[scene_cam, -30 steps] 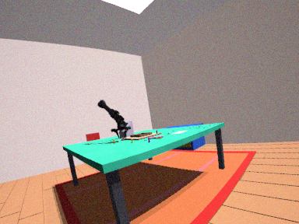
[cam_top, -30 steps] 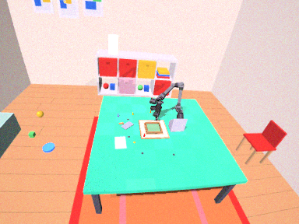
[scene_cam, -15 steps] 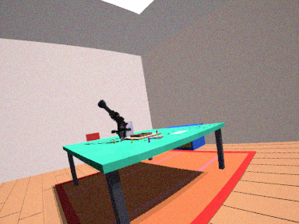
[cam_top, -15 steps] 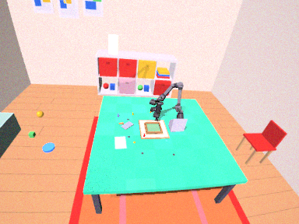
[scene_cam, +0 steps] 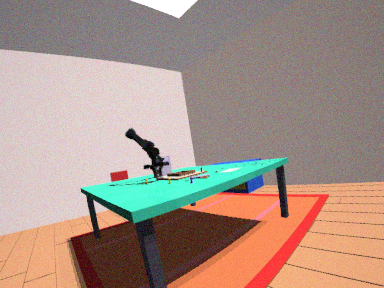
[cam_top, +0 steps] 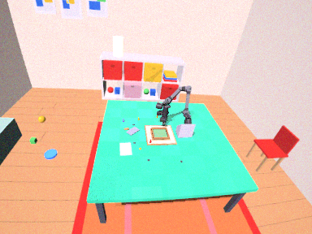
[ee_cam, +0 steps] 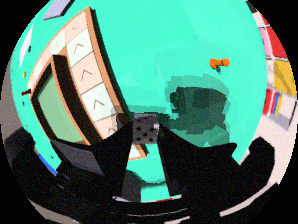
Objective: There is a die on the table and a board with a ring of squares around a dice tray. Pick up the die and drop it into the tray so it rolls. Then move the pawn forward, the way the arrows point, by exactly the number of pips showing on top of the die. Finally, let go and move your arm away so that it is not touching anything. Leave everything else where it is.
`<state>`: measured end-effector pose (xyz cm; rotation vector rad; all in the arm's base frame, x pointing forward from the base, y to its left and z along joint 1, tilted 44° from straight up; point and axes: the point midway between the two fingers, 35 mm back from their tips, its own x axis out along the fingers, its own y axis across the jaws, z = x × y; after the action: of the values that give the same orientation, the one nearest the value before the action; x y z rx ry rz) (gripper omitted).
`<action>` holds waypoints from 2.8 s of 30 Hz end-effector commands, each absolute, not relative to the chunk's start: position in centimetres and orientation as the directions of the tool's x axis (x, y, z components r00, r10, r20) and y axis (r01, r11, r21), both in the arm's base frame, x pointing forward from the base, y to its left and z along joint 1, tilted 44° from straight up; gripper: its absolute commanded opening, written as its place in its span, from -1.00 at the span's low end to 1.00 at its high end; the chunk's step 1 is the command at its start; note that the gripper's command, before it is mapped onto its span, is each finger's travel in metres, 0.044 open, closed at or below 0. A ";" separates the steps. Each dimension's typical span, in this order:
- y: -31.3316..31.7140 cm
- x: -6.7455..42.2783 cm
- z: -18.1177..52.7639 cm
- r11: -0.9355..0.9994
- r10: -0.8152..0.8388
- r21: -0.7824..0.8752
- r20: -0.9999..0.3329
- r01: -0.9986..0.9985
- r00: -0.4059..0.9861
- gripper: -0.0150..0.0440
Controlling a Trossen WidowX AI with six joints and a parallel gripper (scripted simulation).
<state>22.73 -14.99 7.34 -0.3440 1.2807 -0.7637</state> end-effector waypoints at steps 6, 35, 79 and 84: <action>-11.7 23.2 10.7 0.712 -0.679 -0.620 -0.728 0.330 0.098 -0.49; -5.8 24.5 11.9 0.713 -0.682 -0.689 -0.725 -0.128 0.102 -0.49; 2.1 27.3 0.1 -0.102 -0.685 -0.045 -0.721 -0.994 0.103 -0.49; 2.1 27.3 0.1 -0.106 -0.685 -0.041 -0.721 -0.994 0.103 -0.49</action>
<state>27.21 1.90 0.24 -1.8371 1.6433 0.7243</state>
